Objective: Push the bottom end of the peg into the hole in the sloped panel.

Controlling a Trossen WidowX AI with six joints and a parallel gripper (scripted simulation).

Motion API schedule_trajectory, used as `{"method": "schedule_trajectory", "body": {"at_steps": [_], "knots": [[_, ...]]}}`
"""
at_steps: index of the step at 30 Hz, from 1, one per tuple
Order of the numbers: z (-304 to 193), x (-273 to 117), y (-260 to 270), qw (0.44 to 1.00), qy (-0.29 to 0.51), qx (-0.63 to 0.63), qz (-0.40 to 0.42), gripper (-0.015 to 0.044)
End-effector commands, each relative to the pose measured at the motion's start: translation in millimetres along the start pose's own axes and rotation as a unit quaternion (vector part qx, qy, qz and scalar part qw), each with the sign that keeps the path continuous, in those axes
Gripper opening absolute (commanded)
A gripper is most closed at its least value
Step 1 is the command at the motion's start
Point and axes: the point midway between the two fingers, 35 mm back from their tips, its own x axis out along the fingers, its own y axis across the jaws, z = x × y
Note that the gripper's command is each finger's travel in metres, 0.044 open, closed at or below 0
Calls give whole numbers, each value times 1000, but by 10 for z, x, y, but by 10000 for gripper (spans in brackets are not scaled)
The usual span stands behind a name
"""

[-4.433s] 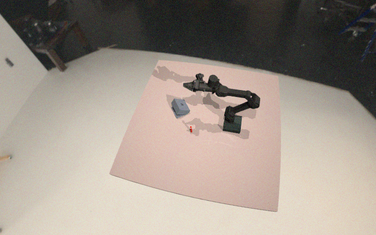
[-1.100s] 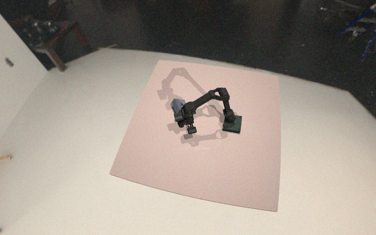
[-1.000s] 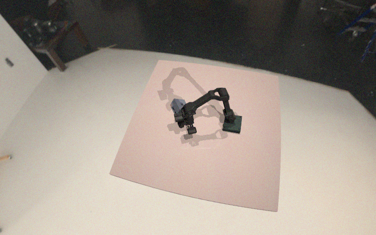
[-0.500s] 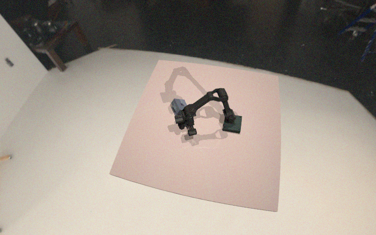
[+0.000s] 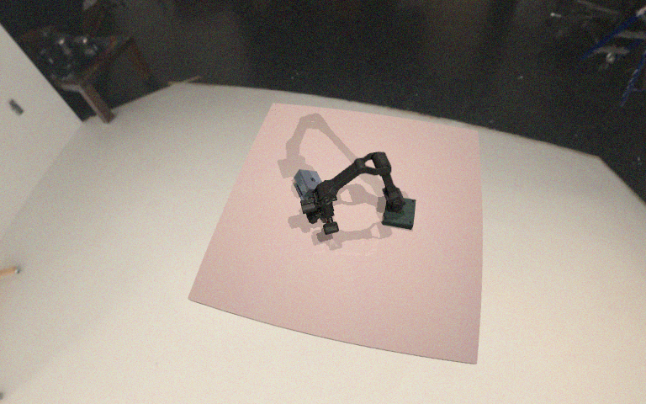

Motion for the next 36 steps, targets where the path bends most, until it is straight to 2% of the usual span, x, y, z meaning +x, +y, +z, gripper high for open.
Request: {"method": "schedule_trajectory", "body": {"at_steps": [1,16,19,27,36], "knots": [[0,0,0,1000,0,0,0,414],[0,0,0,1000,0,0,0,20],[0,0,0,1000,0,0,0,0],[6,-39,0,1000,0,0,0,0],[26,-390,5,1000,2,-1,-2,0]]}}
